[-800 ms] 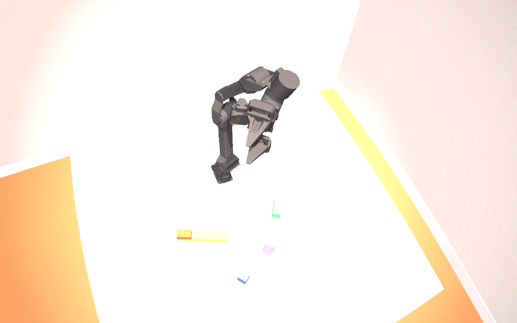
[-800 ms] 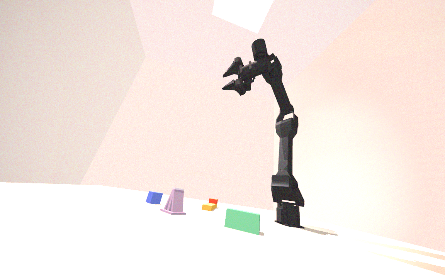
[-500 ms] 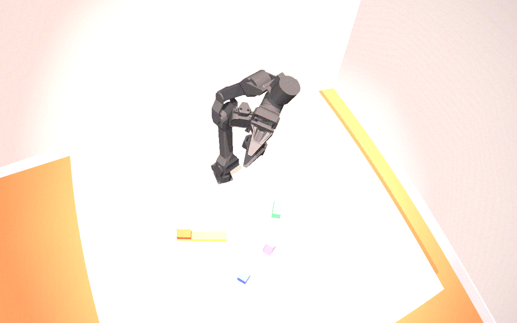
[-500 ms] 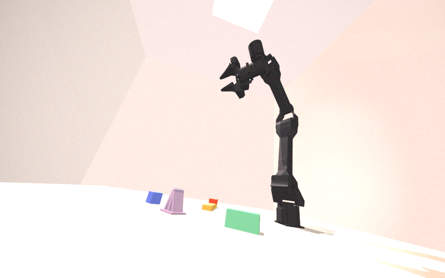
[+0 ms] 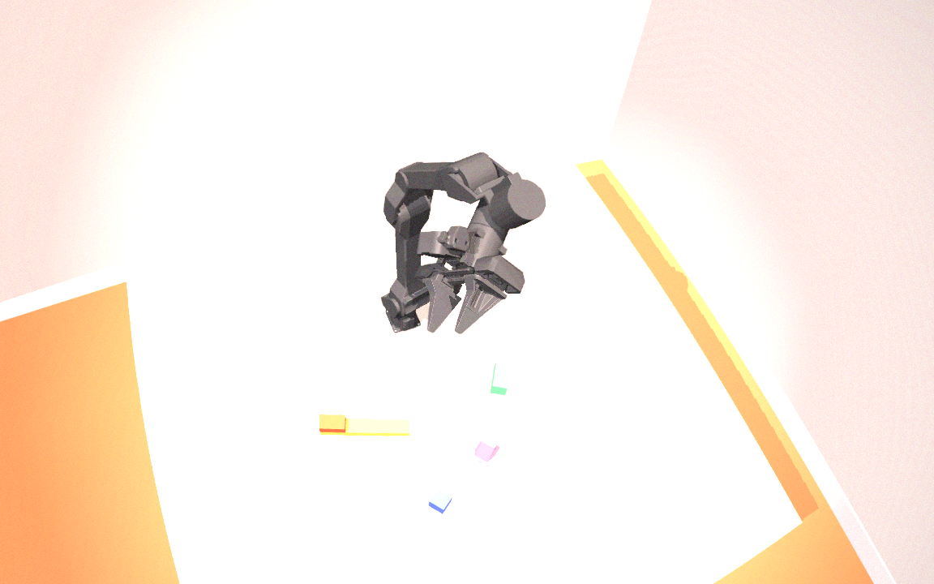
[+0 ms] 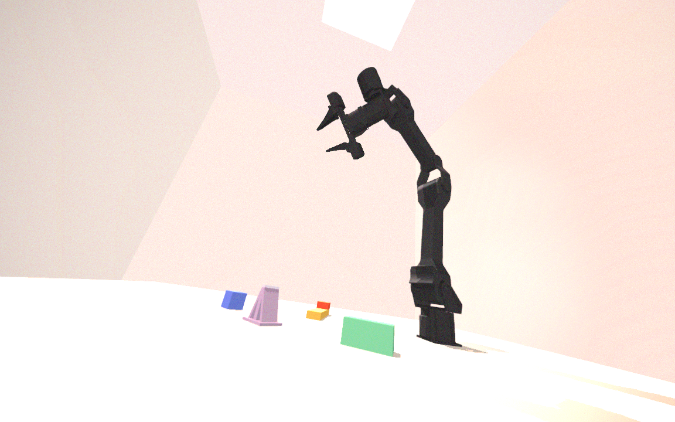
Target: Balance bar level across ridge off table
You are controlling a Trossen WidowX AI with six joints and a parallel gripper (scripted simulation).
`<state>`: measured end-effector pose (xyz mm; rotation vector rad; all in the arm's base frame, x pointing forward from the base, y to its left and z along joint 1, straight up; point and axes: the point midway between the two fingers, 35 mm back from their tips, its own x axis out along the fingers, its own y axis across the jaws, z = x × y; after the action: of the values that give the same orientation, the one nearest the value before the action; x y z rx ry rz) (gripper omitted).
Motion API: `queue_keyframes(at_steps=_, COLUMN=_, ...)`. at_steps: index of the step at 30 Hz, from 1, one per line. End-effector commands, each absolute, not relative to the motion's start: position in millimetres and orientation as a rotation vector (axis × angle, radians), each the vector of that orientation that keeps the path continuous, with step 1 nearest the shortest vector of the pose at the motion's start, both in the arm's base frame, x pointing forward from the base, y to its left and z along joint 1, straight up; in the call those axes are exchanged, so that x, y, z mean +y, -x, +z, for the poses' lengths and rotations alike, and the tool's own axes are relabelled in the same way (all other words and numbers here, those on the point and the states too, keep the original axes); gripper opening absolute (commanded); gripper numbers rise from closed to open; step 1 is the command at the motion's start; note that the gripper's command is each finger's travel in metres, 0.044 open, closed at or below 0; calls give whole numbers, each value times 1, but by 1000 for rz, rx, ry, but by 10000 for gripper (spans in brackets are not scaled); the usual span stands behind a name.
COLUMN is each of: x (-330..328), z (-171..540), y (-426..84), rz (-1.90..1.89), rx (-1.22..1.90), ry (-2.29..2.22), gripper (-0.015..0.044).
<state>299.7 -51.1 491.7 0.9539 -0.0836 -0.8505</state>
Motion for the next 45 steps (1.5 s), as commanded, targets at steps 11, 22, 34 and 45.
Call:
queue_keyframes(at_steps=11, x=-68, z=444, y=-320, rz=-875, rx=238, ry=-553, gripper=315)
queue_keyframes(at_steps=22, x=-84, z=405, y=-329, rz=-834, rx=498, ry=-257, gripper=315)
queue_keyframes(at_steps=34, x=-103, z=363, y=-329, rz=-726, rx=768, ry=20, gripper=315)
queue_keyframes(at_steps=45, x=-120, z=323, y=-326, rz=-569, rx=1000, ry=254, gripper=315)
